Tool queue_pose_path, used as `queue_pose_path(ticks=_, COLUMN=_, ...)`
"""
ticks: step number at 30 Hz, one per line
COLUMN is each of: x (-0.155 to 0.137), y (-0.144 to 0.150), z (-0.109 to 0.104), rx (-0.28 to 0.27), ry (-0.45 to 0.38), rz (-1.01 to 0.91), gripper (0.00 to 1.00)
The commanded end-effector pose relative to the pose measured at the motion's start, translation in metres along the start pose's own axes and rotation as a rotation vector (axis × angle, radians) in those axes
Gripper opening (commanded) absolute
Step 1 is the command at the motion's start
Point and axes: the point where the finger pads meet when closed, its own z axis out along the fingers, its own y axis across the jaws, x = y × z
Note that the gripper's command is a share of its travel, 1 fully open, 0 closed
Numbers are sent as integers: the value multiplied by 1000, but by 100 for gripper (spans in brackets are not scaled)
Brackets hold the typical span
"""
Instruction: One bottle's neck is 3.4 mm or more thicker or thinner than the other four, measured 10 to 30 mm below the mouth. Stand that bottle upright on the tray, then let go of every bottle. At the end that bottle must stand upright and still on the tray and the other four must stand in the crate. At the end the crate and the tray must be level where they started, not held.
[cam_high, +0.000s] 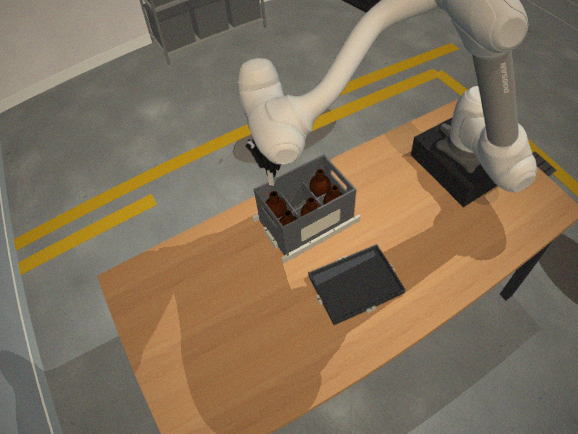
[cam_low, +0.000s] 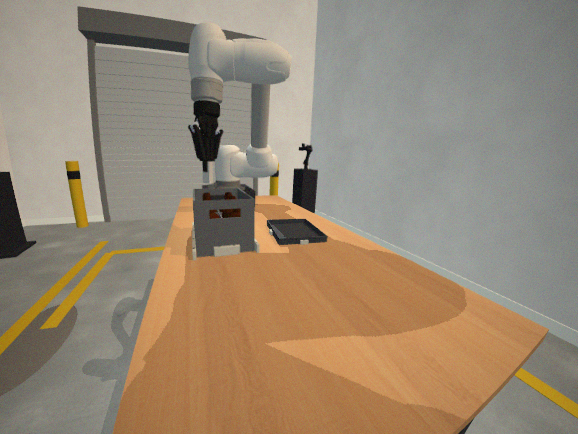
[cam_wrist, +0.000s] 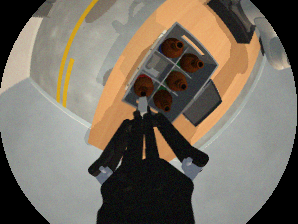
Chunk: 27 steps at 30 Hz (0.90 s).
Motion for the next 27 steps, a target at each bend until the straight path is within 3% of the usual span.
queue_pose_path(ticks=1, x=1, y=-2, z=-3, rx=2, ry=-2, rz=-5, gripper=0)
queue_pose_path(ticks=6, x=-4, y=2, z=-3, rx=2, ry=-2, rz=-5, gripper=0)
queue_pose_path(ticks=12, x=-62, y=57, z=-3, rx=2, ry=-2, rz=-5, gripper=0)
queue_pose_path(ticks=20, x=-66, y=61, z=-3, rx=2, ry=-2, rz=-5, gripper=0)
queue_pose_path(ticks=21, x=-66, y=61, z=-3, rx=2, ry=-2, rz=-5, gripper=38)
queue_pose_path(ticks=27, x=-66, y=61, z=-3, rx=2, ry=-2, rz=-5, gripper=38)
